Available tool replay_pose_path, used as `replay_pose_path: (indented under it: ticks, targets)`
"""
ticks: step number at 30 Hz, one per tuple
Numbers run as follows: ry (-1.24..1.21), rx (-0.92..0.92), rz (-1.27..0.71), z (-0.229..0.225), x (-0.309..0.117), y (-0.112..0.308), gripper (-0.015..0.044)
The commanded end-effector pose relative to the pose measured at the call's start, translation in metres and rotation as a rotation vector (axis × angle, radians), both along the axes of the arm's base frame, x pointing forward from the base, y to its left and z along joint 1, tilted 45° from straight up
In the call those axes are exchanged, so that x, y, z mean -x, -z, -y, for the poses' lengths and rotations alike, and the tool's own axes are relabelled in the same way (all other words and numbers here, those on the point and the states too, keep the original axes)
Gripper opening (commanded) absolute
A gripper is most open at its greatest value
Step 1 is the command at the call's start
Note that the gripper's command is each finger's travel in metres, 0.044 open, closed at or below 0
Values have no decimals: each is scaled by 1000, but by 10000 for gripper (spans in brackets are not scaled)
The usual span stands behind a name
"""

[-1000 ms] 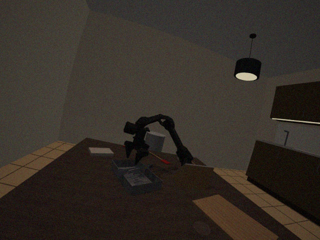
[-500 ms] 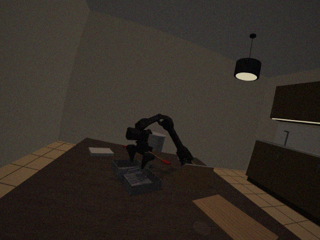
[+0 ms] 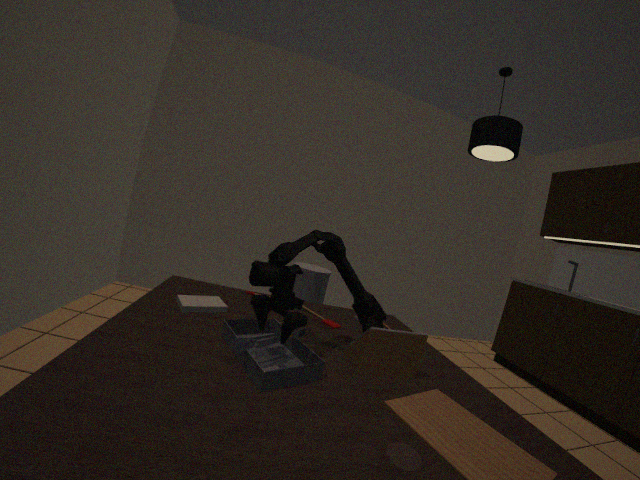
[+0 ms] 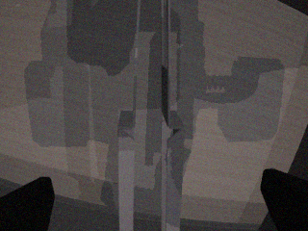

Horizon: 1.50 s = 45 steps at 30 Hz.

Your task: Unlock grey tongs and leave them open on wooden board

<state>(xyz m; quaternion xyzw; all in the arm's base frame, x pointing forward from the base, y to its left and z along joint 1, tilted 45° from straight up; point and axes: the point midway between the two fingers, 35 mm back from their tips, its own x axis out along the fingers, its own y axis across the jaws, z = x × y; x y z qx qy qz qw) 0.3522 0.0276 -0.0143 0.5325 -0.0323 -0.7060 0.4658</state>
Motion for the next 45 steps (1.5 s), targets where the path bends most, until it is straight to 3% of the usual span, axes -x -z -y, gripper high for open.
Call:
replay_pose_path:
  ticks: [1,31,43,45]
  targets:
    - [0,4,-6,6,1,5,440]
    - [0,8,-6,38,3,36,440]
    - [2,4,-1,35,2,35,125]
    - [2,4,-1,35,2,35,112]
